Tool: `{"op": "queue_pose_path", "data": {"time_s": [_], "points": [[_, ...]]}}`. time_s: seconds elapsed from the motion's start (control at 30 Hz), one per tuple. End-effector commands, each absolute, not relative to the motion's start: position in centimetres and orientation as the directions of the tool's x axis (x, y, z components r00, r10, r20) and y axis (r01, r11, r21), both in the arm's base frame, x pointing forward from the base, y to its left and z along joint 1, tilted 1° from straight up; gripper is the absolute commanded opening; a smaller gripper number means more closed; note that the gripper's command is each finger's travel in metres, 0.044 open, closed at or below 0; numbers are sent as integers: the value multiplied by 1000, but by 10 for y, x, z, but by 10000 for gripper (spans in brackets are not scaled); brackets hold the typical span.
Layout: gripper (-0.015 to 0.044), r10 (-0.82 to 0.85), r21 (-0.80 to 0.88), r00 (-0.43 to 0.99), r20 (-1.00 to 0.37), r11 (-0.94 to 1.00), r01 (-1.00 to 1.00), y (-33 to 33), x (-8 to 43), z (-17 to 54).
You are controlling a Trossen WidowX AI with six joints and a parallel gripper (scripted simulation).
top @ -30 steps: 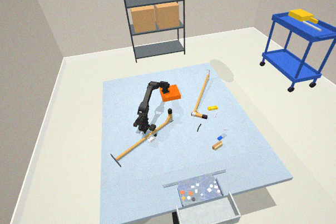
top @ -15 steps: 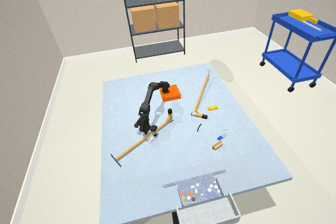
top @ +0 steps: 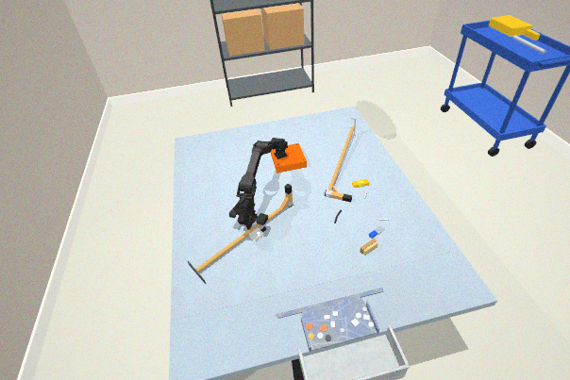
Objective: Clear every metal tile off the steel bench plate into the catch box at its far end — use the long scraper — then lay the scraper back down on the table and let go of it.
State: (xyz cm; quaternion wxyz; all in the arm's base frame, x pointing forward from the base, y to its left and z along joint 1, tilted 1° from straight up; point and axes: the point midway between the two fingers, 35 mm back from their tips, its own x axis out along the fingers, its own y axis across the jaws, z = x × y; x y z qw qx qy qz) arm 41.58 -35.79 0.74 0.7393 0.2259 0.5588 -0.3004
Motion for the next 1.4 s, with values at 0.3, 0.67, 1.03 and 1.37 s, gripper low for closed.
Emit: {"op": "queue_pose_path", "data": {"time_s": [0.3, 0.67, 1.03, 1.37], "points": [[0, -200, 4, 211, -957, 717, 697, -352, 431, 6], [0, -205, 7, 221, -953, 717, 697, -348, 441, 6], [0, -210, 11, 231, -950, 717, 696, -344, 451, 6], [0, -214, 14, 240, -947, 718, 696, -339, 460, 7]]}}
